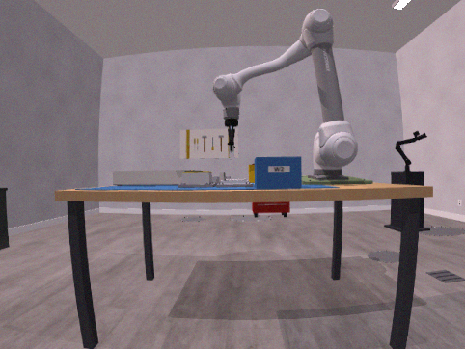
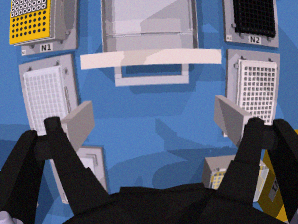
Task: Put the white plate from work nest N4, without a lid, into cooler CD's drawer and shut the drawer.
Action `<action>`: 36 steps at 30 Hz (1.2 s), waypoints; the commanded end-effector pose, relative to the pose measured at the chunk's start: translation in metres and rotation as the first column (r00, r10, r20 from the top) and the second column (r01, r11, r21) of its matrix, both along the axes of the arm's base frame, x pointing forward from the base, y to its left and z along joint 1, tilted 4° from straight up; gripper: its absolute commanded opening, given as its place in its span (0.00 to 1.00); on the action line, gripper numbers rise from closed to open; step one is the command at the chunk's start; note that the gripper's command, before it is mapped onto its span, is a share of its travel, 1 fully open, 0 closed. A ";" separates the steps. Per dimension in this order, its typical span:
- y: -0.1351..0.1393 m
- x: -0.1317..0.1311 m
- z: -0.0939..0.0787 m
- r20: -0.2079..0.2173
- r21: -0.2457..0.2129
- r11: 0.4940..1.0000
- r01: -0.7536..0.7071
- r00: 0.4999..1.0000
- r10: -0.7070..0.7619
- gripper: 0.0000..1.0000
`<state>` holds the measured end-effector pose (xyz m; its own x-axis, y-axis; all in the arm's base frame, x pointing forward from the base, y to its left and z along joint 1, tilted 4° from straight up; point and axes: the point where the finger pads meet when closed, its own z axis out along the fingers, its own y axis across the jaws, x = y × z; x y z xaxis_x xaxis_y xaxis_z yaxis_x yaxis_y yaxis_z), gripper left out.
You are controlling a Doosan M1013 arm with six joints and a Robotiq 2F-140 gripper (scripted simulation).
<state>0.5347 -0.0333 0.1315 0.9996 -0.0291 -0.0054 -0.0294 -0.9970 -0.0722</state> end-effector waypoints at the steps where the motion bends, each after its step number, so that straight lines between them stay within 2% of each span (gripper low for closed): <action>1: 0.001 0.009 -0.013 0.000 0.000 1.000 0.000 1.000 0.000 0.87; 4: 0.001 0.016 -0.023 0.000 0.000 1.000 0.000 1.000 0.000 0.87; 17: 0.001 0.016 -0.023 0.000 0.000 1.000 0.000 1.000 0.000 0.87; 36: 0.003 0.016 -0.046 0.000 0.000 1.000 0.000 1.000 0.000 0.87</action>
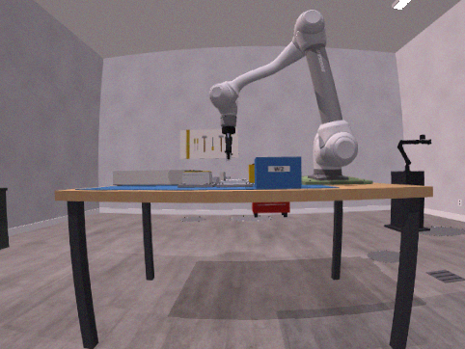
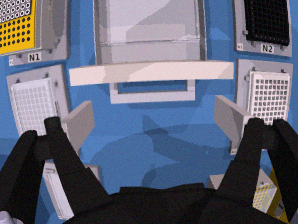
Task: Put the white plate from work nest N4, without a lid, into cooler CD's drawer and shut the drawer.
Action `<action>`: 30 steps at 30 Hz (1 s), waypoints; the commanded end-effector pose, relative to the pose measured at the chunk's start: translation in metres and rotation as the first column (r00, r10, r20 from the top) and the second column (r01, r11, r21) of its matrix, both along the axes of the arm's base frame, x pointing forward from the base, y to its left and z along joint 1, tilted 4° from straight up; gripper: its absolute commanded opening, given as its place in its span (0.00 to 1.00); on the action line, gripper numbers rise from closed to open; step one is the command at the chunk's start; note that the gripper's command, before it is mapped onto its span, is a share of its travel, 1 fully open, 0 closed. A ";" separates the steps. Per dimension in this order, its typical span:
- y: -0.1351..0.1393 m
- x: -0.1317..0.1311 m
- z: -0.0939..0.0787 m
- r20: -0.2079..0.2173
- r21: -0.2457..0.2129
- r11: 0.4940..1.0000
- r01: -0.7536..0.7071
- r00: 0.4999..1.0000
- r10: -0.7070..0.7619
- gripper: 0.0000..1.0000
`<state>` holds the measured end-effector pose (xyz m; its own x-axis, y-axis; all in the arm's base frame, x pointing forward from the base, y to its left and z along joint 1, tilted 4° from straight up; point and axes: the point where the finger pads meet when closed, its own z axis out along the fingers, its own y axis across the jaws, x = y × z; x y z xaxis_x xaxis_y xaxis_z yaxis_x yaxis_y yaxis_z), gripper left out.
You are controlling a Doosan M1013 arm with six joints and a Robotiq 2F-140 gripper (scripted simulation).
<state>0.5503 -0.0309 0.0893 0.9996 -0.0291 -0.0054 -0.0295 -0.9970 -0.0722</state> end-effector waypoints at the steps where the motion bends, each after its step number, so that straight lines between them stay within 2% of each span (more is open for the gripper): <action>1: 0.000 0.000 -0.005 0.000 0.000 1.000 0.000 1.000 0.000 0.87; 30: 0.003 0.000 -0.038 0.000 0.000 1.000 0.000 1.000 0.000 0.87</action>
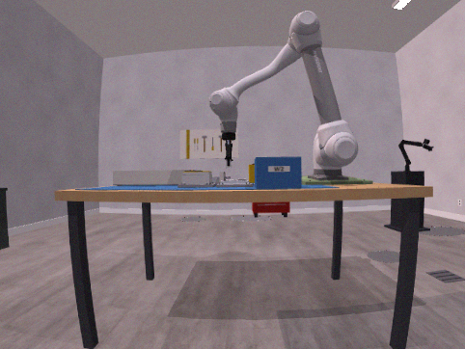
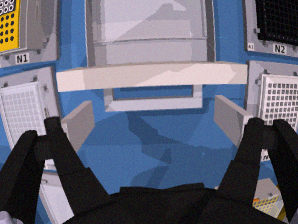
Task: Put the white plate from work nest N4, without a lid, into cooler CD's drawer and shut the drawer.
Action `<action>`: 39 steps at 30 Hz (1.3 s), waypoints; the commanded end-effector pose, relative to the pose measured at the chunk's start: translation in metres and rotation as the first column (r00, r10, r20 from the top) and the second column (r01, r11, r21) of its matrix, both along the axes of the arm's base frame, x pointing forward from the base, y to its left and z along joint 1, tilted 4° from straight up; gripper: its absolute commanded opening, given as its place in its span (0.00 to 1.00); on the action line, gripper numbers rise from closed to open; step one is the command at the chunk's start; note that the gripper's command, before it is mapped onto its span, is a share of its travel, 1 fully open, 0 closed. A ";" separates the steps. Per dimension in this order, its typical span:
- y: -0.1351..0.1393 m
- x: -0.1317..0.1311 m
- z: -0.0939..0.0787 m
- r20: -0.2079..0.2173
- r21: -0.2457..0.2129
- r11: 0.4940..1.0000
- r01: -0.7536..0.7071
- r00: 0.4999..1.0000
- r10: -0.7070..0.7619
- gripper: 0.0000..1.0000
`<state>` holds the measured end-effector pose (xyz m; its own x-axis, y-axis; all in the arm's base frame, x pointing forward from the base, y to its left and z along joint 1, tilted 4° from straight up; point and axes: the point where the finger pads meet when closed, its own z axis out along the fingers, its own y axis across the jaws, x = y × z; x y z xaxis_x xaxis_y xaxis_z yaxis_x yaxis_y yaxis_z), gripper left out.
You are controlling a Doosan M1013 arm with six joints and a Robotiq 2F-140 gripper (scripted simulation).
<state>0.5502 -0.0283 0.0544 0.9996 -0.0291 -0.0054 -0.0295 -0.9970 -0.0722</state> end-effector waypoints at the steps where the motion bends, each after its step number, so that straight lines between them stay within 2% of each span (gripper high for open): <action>1: 0.000 0.000 -0.005 0.000 0.000 1.000 0.000 1.000 0.000 0.87; 26: 0.003 0.000 -0.035 0.000 0.000 1.000 0.000 1.000 0.000 0.87; 36: 0.003 0.000 -0.036 0.000 0.000 1.000 0.000 1.000 0.000 0.87; 37: 0.003 0.000 -0.036 0.000 0.000 1.000 0.000 1.000 0.000 0.66; 39: 0.003 0.000 -0.036 0.000 0.000 1.000 0.000 1.000 0.000 0.65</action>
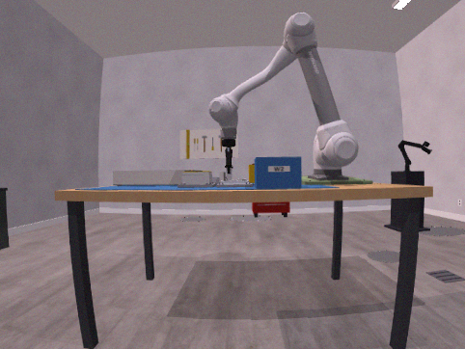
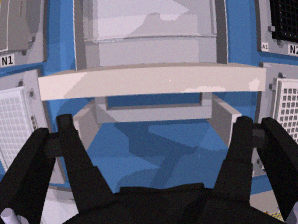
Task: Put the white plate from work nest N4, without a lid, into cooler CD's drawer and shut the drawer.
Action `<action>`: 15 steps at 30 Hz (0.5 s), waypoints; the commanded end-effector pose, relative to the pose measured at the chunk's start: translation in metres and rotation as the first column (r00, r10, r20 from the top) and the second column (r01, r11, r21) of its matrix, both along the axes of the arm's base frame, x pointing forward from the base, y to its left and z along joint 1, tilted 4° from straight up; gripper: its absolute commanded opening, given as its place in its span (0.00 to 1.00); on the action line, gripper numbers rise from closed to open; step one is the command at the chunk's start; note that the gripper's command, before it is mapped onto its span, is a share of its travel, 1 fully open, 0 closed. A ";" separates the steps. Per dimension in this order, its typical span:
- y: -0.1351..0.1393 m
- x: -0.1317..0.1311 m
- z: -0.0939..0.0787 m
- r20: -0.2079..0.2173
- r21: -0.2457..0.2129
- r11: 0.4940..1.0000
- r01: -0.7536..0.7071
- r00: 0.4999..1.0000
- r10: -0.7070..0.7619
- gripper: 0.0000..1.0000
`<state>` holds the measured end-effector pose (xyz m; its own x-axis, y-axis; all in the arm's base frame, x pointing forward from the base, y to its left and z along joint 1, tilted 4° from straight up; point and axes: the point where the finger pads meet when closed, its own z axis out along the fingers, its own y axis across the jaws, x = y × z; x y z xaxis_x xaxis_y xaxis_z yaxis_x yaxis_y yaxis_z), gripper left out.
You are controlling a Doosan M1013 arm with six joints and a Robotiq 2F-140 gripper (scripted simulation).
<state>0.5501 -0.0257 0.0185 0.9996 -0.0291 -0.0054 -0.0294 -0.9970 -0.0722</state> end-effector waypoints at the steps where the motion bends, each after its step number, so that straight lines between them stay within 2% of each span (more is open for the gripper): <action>1: 0.000 0.000 0.000 0.000 0.000 1.000 0.000 1.000 0.000 0.65; 15: 0.000 0.000 0.000 0.000 0.000 1.000 0.000 1.000 0.000 0.59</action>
